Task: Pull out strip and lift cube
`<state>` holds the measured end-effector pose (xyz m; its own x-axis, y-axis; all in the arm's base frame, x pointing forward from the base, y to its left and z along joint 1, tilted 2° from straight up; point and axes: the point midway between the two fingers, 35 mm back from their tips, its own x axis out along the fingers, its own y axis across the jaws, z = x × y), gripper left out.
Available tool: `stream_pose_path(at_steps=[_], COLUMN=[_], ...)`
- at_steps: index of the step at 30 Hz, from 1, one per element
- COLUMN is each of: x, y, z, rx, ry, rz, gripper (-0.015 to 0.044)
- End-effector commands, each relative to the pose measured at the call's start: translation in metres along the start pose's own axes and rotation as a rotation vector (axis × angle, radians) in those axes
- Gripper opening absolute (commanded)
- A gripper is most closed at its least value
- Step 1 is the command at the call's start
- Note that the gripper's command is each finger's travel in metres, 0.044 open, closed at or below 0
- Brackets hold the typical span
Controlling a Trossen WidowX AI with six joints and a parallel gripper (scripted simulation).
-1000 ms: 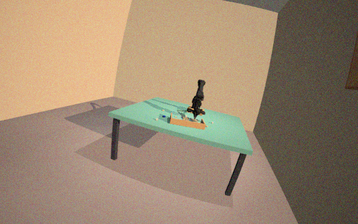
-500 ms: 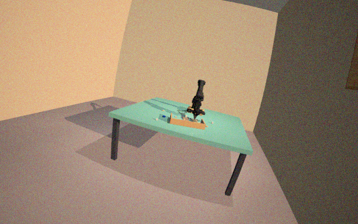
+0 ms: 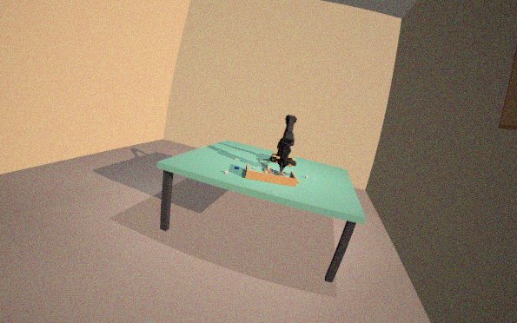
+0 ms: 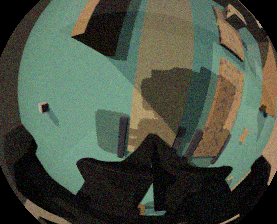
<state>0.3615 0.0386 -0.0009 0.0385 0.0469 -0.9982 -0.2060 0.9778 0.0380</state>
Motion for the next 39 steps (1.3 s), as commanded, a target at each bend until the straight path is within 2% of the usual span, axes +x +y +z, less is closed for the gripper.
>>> stream_pose_path(at_steps=[1,29,39], x=[0.001,0.004,0.004], y=[0.0,-0.001,0.0], z=[0.0,0.0,-0.015], rx=[-0.003,-0.003,-0.003], ry=[0.001,0.001,0.002], rz=[-0.003,-0.003,-0.003], gripper=[0.0,0.0,0.0])
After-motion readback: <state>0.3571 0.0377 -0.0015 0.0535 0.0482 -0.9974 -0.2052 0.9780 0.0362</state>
